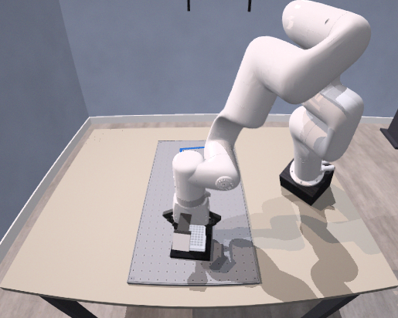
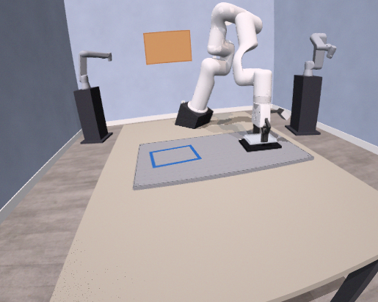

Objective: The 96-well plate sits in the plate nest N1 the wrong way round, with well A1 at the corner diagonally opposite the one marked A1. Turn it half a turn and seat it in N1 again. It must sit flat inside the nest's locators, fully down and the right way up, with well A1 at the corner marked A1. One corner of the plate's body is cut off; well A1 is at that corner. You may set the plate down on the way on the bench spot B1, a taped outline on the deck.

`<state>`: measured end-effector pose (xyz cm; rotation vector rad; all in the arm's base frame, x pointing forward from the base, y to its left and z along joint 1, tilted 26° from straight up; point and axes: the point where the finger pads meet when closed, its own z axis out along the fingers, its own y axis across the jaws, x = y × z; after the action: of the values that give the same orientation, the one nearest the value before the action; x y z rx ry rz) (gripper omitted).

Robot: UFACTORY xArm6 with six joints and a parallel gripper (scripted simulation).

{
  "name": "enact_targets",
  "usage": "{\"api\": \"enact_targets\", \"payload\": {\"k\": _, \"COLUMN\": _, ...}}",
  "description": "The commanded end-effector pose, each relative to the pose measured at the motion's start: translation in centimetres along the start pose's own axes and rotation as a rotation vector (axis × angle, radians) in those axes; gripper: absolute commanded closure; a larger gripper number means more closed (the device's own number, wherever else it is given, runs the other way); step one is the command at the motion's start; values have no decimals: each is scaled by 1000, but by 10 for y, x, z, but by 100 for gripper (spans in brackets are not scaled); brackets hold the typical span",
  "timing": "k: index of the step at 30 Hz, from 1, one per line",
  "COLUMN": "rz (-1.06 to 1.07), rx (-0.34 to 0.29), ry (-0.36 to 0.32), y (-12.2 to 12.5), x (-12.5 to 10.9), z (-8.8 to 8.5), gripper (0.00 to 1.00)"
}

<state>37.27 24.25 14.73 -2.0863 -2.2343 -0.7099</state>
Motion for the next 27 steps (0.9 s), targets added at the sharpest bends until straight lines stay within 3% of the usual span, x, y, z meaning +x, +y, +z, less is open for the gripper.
{"api": "enact_targets", "payload": {"k": 1, "rz": 0, "rx": -3, "ry": 1, "y": 1, "x": 1, "z": 0, "gripper": 100}}
{"api": "enact_targets", "payload": {"k": 27, "rz": 0, "rx": -3, "ry": 1, "y": 1, "x": 1, "z": 3, "gripper": 100}}
